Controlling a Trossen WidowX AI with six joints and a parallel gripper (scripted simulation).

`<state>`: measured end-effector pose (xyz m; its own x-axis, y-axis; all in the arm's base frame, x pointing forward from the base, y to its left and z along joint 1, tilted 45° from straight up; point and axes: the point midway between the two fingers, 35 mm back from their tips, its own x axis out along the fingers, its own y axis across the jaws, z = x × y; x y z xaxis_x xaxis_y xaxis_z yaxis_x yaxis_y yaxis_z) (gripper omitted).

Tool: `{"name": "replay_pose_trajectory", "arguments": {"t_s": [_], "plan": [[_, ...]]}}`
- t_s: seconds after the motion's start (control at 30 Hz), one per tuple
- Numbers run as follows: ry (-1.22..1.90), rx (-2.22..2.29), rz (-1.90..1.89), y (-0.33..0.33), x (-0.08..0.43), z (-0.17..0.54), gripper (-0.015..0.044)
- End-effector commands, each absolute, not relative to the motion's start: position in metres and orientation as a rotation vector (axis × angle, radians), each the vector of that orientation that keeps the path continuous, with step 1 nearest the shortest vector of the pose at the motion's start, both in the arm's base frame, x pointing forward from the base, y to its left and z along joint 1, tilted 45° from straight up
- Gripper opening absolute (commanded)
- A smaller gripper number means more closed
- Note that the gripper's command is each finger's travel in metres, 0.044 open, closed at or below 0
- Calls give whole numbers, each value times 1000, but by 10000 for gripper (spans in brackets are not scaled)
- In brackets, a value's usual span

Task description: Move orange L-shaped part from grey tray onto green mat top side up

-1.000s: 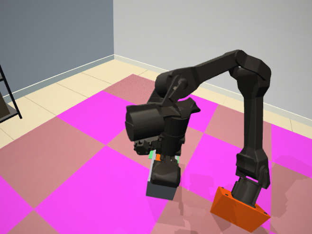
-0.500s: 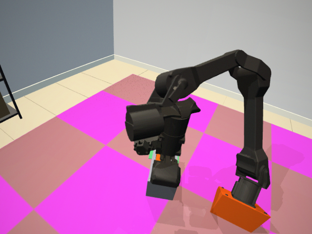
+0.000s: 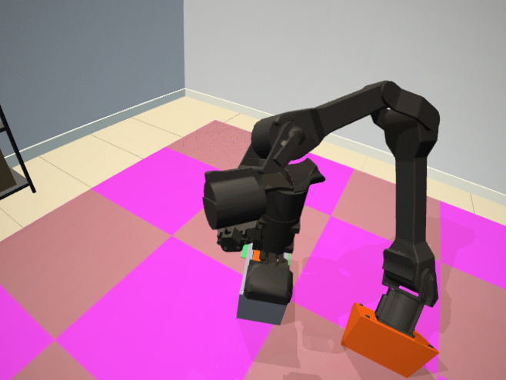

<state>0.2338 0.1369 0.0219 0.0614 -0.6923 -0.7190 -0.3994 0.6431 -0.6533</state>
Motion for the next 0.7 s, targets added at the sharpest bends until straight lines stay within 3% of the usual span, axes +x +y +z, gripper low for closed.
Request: {"name": "replay_pose_trajectory", "arguments": {"t_s": [0.0, 0.67], "plan": [[1557, -935, -277, 137, 234, 22, 180], [1569, -933, -287, 85, 236, -30, 180]]}}
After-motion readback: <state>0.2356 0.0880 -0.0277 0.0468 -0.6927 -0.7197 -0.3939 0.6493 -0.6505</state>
